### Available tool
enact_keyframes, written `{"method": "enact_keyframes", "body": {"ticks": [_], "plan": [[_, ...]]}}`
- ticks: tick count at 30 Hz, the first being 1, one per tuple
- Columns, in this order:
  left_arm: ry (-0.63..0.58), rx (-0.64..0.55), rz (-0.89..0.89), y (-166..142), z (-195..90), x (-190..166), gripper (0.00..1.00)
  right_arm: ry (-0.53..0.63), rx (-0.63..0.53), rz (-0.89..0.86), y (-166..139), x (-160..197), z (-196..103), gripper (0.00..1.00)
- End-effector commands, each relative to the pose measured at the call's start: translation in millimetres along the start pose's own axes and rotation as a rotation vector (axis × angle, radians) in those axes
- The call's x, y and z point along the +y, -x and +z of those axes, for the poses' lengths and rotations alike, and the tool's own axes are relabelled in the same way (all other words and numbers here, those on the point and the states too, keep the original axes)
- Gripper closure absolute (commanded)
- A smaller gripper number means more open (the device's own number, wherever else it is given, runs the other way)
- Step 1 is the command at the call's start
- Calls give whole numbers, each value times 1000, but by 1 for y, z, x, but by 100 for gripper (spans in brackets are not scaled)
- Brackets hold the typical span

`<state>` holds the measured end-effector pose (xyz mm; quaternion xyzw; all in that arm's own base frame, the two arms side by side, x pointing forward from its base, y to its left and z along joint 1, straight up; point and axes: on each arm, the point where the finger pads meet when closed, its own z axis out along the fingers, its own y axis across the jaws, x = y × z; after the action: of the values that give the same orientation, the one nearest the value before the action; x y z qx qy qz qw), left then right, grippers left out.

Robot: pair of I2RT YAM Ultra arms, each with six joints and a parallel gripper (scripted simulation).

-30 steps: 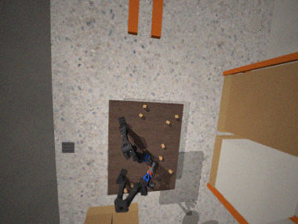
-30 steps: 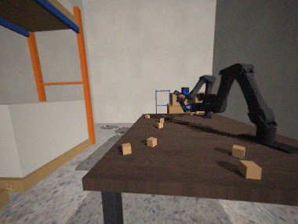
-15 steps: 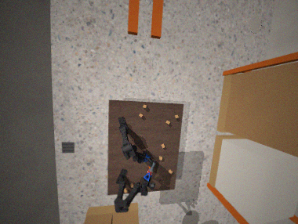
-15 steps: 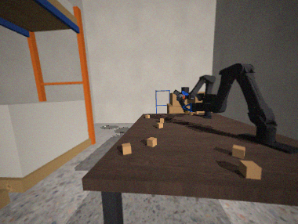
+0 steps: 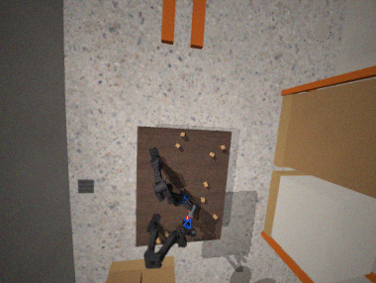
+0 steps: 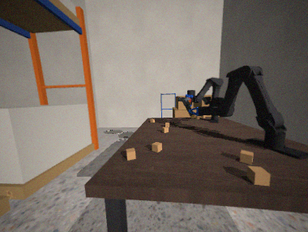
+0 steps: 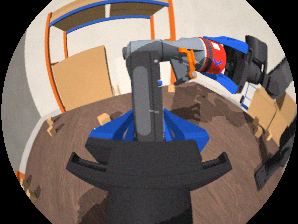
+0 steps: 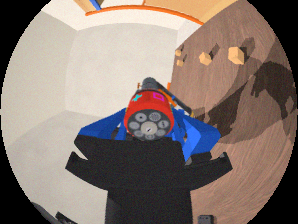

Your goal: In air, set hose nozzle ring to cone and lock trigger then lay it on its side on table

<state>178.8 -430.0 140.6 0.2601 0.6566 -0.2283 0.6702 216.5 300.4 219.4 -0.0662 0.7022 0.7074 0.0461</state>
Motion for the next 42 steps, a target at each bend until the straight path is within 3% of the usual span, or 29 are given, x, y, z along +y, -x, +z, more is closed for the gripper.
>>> {"method": "enact_keyframes", "body": {"ticks": [1,5,6,8,9,11,15,16,33,34,42], "plan": [[20,-110,-90,45,6,3,64,25,-10,263,6,4,-1,100],[21,-110,-89,45,6,3,64,19,1,452,1,-2,-2,100],[21,-110,-89,45,6,3,64,17,-1,367,1,-2,-2,100],[21,-110,-89,45,6,3,64,17,-1,367,1,-2,-2,100],[21,-110,-89,45,6,3,64,26,8,552,1,4,0,100],[21,-110,-89,44,6,3,64,9,3,637,-4,-8,-3,100],[21,-110,-89,44,6,3,64,27,9,523,2,3,0,100],[21,-110,-89,44,6,3,64,38,-5,477,9,13,3,8],[12,-111,-105,45,5,1,64,47,-4,453,8,20,2,8],[12,-111,-105,45,5,1,64,24,3,503,-4,5,-11,8],[12,-111,-105,45,5,1,64,44,-6,451,6,18,-14,8]]}}
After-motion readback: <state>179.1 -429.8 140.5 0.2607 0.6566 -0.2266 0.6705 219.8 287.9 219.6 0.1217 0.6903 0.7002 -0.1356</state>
